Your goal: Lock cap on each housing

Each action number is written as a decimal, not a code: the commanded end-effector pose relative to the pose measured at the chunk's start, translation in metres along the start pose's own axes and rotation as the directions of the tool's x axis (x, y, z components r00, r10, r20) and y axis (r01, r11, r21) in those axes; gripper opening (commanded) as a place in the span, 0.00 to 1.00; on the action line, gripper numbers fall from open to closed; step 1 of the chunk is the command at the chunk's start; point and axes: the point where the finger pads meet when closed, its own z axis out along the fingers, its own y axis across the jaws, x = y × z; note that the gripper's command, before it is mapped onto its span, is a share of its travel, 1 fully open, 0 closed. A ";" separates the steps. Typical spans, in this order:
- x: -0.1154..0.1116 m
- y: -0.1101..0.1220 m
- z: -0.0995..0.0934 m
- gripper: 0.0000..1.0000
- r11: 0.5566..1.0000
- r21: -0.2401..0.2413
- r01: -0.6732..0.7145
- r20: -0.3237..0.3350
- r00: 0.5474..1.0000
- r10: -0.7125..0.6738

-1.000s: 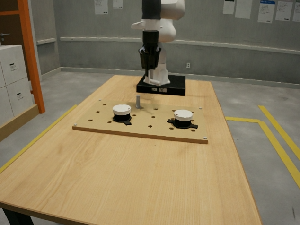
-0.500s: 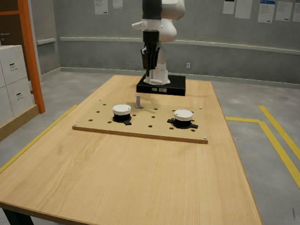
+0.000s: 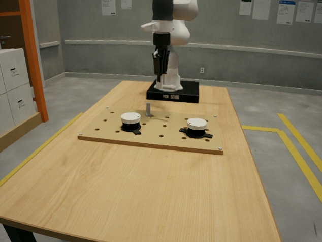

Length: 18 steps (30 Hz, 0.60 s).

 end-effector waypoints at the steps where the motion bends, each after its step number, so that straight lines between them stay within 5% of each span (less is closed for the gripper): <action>1: 0.001 -0.001 0.000 0.10 0.996 0.004 0.085 0.000 0.996 -0.085; 18: 0.001 -0.001 0.000 0.10 0.914 0.004 0.406 -0.002 0.914 -0.406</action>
